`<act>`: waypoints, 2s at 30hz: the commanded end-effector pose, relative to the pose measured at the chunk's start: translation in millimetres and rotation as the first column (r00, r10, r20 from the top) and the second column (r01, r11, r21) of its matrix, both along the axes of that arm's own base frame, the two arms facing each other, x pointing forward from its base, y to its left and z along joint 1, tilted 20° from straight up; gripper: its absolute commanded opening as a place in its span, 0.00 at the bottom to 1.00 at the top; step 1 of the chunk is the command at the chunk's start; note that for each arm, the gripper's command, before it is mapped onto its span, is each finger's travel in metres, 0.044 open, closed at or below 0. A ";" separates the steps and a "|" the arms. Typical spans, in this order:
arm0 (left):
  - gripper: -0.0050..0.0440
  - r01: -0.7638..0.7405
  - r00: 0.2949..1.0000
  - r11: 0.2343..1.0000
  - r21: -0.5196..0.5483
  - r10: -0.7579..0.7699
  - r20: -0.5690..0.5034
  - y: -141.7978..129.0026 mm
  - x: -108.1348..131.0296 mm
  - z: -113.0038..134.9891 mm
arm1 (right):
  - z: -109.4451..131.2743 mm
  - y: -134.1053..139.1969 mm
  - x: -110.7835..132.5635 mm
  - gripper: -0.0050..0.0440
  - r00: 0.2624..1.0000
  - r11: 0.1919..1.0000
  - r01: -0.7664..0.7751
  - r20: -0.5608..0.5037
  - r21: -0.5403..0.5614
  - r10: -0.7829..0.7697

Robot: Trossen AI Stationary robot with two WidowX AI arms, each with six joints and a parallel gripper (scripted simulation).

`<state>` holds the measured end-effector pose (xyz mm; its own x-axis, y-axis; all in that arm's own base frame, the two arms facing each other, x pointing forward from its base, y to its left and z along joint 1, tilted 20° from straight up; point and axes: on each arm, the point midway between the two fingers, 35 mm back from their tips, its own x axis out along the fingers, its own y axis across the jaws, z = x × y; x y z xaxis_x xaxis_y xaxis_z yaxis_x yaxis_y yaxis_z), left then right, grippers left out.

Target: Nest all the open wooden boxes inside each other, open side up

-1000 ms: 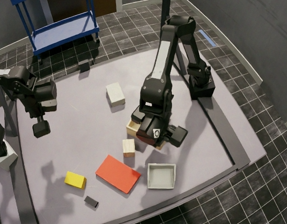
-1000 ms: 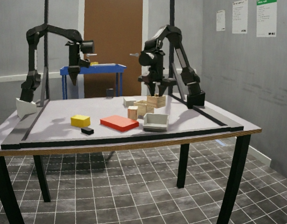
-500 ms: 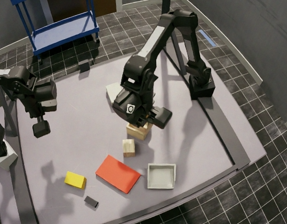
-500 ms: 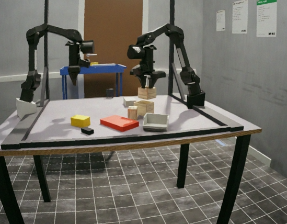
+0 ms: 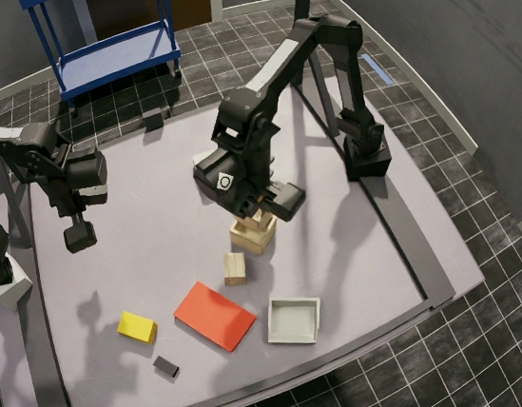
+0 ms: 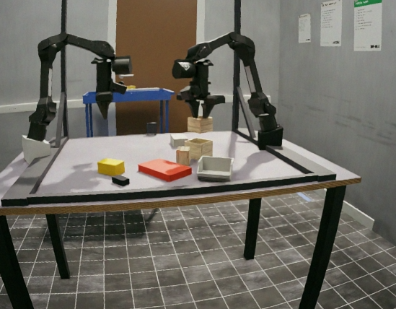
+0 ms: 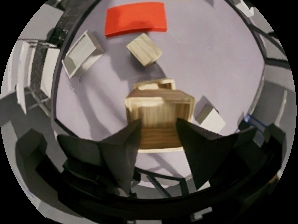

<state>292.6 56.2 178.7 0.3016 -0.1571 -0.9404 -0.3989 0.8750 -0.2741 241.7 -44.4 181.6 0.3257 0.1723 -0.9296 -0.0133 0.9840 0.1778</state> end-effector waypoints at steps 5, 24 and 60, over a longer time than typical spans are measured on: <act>0.65 -0.002 0.999 1.000 0.012 0.002 0.033 0.0 1.2 11.1 | 7.8 -25.5 29.0 0.92 0.994 0.999 -0.024 0.105 0.038 0.019; 0.65 -0.002 0.999 1.000 0.012 0.002 0.033 0.0 1.2 11.1 | 25.2 -106.3 104.8 0.92 0.859 0.968 -0.205 0.500 0.143 0.107; 0.65 -0.002 0.999 1.000 0.012 0.002 0.033 0.0 1.2 11.1 | 36.4 -269.8 102.3 0.92 0.257 0.940 -0.319 0.944 -0.120 0.208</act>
<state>292.3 55.4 179.0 0.2988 -0.1557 -0.9415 -0.3981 0.8763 -0.2712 344.3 -314.6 204.0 0.8799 0.4750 -0.0121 -0.4751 0.8794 -0.0309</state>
